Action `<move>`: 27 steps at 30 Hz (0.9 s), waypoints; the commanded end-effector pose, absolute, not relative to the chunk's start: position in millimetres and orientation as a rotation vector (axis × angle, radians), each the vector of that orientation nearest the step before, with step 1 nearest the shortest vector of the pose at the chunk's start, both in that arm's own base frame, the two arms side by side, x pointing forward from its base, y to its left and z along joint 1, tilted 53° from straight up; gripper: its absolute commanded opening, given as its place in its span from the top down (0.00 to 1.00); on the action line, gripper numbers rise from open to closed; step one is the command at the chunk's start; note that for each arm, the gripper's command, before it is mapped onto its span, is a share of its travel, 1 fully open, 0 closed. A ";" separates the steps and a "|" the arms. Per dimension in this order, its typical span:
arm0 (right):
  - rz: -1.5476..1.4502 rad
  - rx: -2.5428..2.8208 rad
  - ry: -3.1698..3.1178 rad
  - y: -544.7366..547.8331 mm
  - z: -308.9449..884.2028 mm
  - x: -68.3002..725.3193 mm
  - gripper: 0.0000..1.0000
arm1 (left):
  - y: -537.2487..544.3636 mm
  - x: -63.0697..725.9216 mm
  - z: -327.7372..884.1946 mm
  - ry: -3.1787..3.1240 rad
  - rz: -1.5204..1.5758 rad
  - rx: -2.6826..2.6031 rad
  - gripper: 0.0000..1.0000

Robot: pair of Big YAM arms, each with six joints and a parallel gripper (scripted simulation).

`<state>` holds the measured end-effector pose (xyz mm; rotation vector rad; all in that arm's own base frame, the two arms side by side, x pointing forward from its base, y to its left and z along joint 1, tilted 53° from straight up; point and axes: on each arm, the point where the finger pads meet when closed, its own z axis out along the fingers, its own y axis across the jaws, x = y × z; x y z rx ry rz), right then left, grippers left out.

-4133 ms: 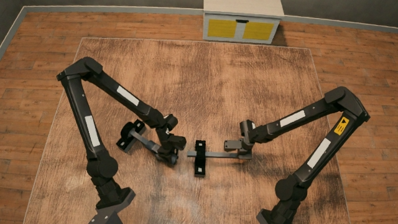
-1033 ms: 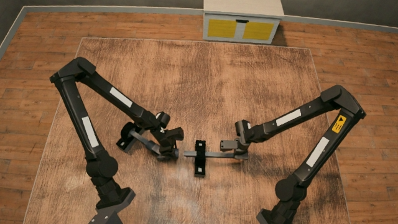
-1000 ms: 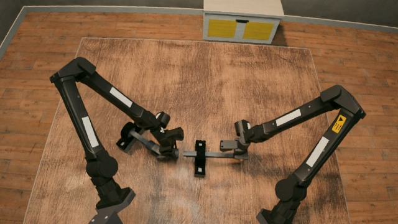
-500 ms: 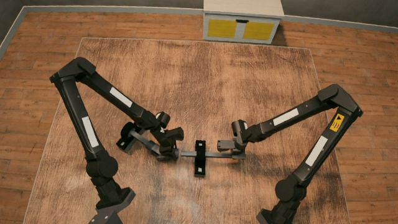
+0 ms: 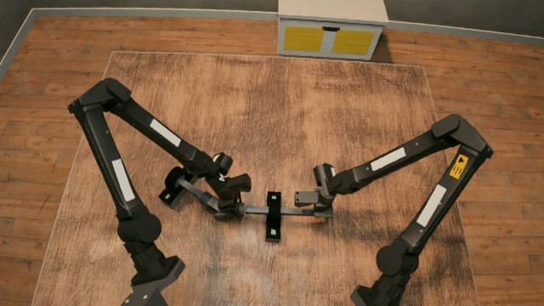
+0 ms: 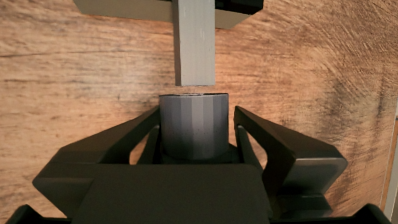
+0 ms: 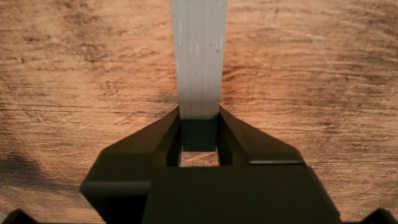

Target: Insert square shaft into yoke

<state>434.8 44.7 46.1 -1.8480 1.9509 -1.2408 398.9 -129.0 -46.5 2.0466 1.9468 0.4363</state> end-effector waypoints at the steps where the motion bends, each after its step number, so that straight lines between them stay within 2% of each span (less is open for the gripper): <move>1: -1.222 -1.863 1.938 58.0 41.6 434.8 0.81 | -134.8 405.5 -38.7 1.940 0.431 2.008 0.46; 27: -1.272 -1.818 1.871 55.8 50.7 436.7 0.81 | -137.1 409.6 -31.4 1.931 0.436 1.981 0.46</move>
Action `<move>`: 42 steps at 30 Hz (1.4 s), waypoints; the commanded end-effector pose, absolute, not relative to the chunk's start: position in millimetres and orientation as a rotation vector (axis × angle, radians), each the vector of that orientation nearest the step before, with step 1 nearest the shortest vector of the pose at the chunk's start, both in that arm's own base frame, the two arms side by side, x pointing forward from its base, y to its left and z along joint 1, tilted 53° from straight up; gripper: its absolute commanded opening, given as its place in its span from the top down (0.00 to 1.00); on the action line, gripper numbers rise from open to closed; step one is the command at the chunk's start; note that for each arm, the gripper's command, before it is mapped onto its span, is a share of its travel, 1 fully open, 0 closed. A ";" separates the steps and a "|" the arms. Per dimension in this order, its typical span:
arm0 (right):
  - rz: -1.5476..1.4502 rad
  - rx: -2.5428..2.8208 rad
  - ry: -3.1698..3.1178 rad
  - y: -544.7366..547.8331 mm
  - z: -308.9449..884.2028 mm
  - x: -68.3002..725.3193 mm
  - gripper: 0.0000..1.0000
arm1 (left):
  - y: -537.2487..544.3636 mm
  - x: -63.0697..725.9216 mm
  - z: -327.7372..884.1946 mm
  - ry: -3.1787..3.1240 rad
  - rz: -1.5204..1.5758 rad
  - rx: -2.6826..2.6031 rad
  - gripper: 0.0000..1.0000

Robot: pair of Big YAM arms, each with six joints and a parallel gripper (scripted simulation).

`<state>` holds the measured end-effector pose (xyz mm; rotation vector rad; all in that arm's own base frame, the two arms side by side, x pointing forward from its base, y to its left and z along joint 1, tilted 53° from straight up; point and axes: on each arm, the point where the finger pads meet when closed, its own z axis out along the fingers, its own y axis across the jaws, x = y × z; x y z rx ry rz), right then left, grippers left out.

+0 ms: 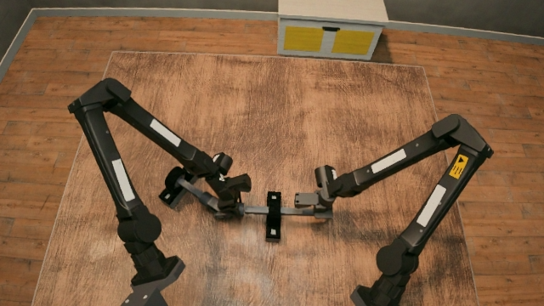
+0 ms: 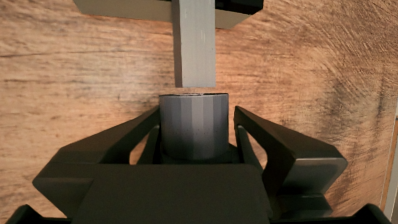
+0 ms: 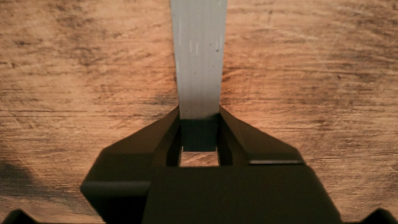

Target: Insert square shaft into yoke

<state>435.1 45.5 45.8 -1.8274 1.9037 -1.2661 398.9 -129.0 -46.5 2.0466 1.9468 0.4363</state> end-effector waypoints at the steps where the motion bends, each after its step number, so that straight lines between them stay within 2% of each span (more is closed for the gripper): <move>1: -1.268 -1.815 1.878 56.7 48.2 437.0 0.81 | -137.1 409.6 -31.4 1.931 0.436 1.981 0.46; 42: -1.261 -1.842 1.889 89.1 27.6 440.9 0.81 | -133.9 403.1 -40.2 1.941 0.429 2.016 0.46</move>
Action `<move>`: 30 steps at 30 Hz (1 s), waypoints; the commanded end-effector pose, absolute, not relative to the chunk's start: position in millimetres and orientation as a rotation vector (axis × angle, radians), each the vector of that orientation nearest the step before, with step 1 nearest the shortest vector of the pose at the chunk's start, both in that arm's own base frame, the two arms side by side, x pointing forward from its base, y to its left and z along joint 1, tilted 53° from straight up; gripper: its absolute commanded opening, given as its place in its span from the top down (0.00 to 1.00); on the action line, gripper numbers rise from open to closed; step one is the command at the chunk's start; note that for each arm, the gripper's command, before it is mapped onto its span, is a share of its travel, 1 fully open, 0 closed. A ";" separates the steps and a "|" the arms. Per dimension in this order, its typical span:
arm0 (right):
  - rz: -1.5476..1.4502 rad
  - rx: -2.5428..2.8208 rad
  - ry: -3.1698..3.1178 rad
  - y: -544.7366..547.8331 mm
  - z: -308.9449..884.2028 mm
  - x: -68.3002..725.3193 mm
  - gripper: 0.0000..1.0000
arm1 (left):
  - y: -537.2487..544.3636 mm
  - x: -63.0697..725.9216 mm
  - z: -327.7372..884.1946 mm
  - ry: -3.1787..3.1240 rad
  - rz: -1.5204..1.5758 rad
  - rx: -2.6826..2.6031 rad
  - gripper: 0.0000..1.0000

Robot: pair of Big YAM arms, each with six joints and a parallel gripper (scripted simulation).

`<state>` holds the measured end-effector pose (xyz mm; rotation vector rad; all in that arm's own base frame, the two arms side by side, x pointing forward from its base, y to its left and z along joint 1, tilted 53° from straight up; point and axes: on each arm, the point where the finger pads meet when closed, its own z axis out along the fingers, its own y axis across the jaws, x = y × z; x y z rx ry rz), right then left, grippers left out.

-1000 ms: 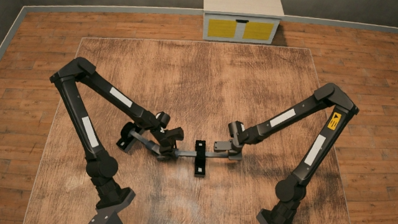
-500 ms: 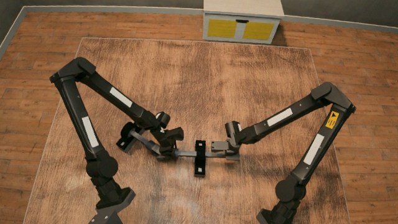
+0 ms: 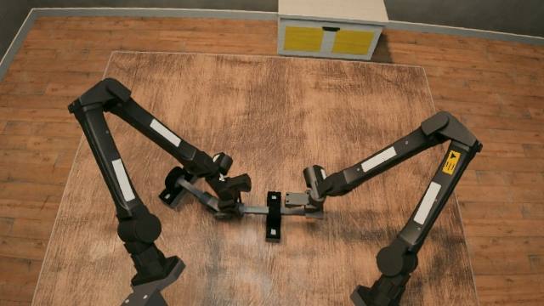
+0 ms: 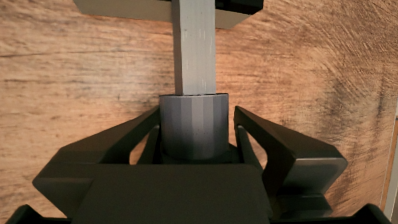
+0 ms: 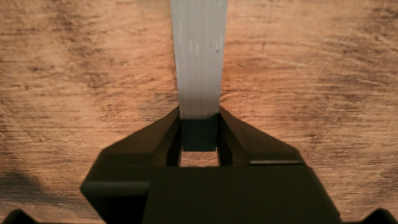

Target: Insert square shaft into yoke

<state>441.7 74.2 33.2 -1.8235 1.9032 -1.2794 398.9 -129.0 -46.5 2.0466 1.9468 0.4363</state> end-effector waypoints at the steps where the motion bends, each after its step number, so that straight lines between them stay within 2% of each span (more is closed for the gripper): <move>1: -1.261 -1.842 1.889 90.0 27.2 441.0 0.81 | -133.9 403.1 -40.2 1.941 0.429 2.016 0.46; 27: -1.271 -1.806 1.880 89.5 38.9 447.0 0.81 | -133.9 403.1 -40.2 1.941 0.429 2.016 0.46; 29: -1.272 -1.805 1.880 89.4 39.0 447.1 0.59 | -133.9 403.1 -40.2 1.941 0.429 2.016 0.24; 30: -1.273 -1.805 1.880 89.3 39.1 447.1 0.53 | -133.9 403.1 -40.2 1.941 0.429 2.016 0.12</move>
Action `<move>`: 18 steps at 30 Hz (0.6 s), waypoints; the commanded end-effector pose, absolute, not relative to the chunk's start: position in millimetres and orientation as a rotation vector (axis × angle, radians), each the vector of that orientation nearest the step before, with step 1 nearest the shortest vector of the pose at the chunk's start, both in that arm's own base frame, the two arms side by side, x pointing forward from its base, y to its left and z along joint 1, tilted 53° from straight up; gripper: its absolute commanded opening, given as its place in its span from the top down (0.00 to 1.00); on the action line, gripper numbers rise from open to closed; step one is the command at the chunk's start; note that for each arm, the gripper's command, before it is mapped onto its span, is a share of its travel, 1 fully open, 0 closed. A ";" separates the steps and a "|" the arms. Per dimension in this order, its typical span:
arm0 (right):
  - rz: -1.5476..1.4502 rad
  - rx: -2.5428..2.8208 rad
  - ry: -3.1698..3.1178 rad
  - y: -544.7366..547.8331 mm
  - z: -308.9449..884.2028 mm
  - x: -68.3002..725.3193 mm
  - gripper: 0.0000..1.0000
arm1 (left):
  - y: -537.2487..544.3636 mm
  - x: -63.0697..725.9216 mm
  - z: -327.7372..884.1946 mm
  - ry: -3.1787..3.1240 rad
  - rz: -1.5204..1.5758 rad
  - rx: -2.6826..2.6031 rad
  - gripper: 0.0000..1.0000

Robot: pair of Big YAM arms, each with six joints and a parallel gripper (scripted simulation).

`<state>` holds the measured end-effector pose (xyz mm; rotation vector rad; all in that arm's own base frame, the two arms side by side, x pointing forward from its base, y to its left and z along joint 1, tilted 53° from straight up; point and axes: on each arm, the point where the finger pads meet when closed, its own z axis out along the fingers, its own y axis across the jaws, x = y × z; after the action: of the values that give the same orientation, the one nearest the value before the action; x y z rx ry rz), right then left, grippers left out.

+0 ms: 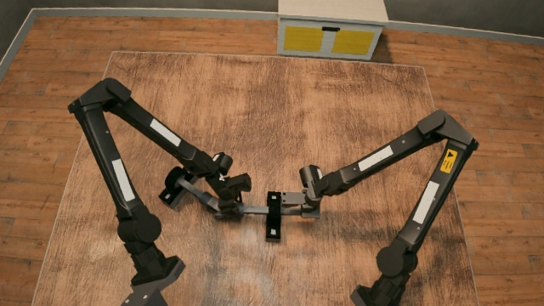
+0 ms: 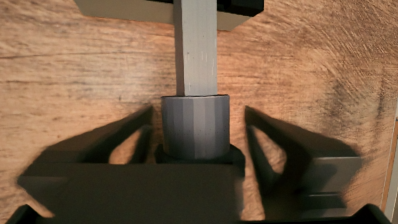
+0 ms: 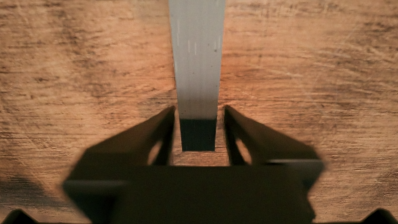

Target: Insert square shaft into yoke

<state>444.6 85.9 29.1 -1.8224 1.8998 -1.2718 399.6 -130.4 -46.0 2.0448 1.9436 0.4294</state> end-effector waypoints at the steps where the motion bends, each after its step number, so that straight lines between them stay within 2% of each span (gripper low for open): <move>1: -1.269 -1.825 1.880 90.4 38.1 443.9 0.53 | -133.9 403.1 -40.2 1.941 0.429 2.016 0.07; 14: -1.262 -1.839 1.884 97.9 51.5 425.6 0.53 | -136.0 390.2 -19.0 1.948 0.412 2.038 0.07; 15: -1.262 -1.830 1.882 98.4 50.7 423.8 0.42 | -136.3 389.0 -18.5 1.944 0.418 2.030 0.07; 16: -1.262 -1.830 1.882 98.8 49.2 418.3 0.36 | -135.7 383.3 -17.9 1.944 0.418 2.030 0.07; 18: -1.263 -1.841 1.884 100.3 48.9 406.0 0.36 | -133.9 369.8 -14.5 1.950 0.414 2.038 0.07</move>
<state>423.1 92.3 45.8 -1.8459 1.8886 -1.2788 394.1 -128.7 -22.5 2.0257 1.9510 0.4308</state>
